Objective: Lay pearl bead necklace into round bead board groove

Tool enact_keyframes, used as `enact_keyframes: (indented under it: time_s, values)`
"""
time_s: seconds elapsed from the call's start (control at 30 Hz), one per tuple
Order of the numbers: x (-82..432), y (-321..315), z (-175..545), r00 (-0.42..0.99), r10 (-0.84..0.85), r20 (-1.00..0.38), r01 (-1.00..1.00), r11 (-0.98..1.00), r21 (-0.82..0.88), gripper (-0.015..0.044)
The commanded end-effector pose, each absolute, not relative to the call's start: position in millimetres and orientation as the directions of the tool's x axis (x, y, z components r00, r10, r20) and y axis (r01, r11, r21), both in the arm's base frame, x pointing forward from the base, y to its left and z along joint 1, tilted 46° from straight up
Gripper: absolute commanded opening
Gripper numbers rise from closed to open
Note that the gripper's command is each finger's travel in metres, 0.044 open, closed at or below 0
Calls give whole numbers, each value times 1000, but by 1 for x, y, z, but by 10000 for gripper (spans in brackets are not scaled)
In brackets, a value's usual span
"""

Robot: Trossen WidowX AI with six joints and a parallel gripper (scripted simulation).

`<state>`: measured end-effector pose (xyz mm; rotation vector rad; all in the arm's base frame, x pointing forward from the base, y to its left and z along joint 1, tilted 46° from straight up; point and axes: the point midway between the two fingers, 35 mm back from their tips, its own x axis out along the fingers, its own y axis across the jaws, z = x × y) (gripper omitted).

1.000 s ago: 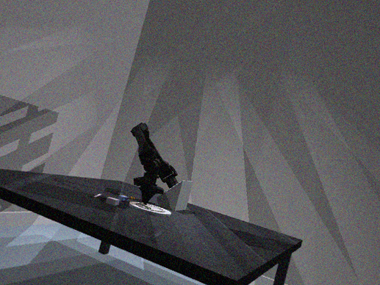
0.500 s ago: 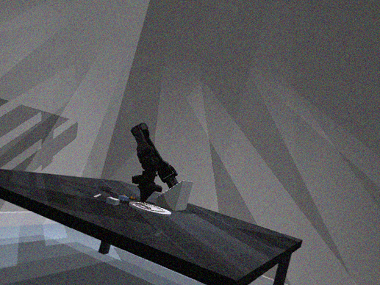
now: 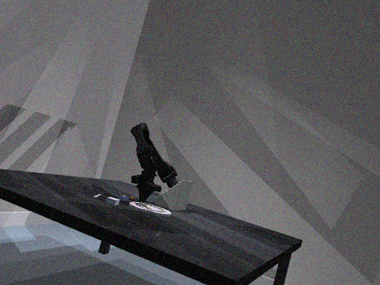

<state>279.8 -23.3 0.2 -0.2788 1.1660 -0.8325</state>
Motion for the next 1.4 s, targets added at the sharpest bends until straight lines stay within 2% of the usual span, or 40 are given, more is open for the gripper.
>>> enact_keyframes:
  time_s: [0.0, 0.37, 1.07, 1.1, 1.17, 1.23, 1.37]
  values:
    - [279, -24, 0, 140, -703, -697, 434, 676, -595, 158]
    - [278, -24, 1, 130, -708, -695, 433, 671, -603, 440]
    - [278, -24, 1, 125, -710, -693, 435, 667, -605, 440]
    - [278, -23, 1, 125, -710, -693, 418, 671, -612, 414]
    - [284, -17, -1, 126, -709, -694, 277, 697, -661, 361]
    - [292, -6, -4, 126, -707, -696, 51, 705, -707, 309]
    - [306, 17, -11, 127, -705, -697, -397, 608, -687, 204]
